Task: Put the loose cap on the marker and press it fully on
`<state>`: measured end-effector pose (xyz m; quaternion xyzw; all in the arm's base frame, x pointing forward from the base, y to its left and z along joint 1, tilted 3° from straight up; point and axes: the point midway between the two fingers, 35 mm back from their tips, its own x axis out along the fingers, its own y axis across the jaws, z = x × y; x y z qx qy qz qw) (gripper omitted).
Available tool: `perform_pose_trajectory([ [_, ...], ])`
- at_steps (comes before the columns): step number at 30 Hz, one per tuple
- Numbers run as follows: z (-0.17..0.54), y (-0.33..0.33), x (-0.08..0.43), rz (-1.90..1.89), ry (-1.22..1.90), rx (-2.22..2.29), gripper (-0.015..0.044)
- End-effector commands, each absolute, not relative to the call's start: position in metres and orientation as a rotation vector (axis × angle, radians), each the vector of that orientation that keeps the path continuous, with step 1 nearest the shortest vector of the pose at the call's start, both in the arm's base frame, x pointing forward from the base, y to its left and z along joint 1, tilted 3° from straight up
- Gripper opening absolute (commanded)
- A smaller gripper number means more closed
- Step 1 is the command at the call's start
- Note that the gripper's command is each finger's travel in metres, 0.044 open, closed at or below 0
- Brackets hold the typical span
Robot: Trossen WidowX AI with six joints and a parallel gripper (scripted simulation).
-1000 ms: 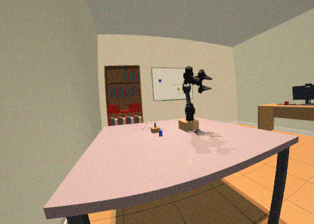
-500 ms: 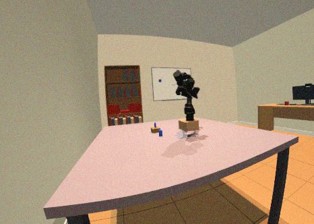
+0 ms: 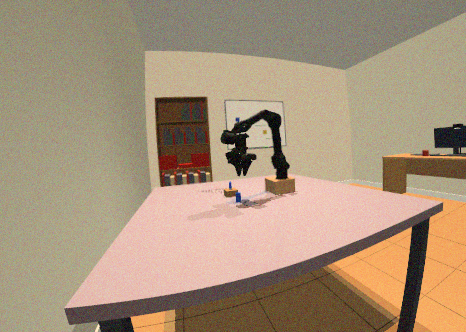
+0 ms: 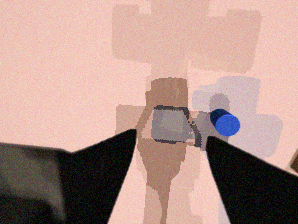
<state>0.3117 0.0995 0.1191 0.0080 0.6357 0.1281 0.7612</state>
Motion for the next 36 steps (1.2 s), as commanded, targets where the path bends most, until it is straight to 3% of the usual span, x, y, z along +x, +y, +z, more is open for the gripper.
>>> perform_pose_trajectory([
  [1, 0.09, 0.05, 0.32, -0.062, 1.491, 0.167, 0.024],
  [36, 0.02, 0.047, 0.323, -0.125, 1.504, 0.195, 0.024],
])
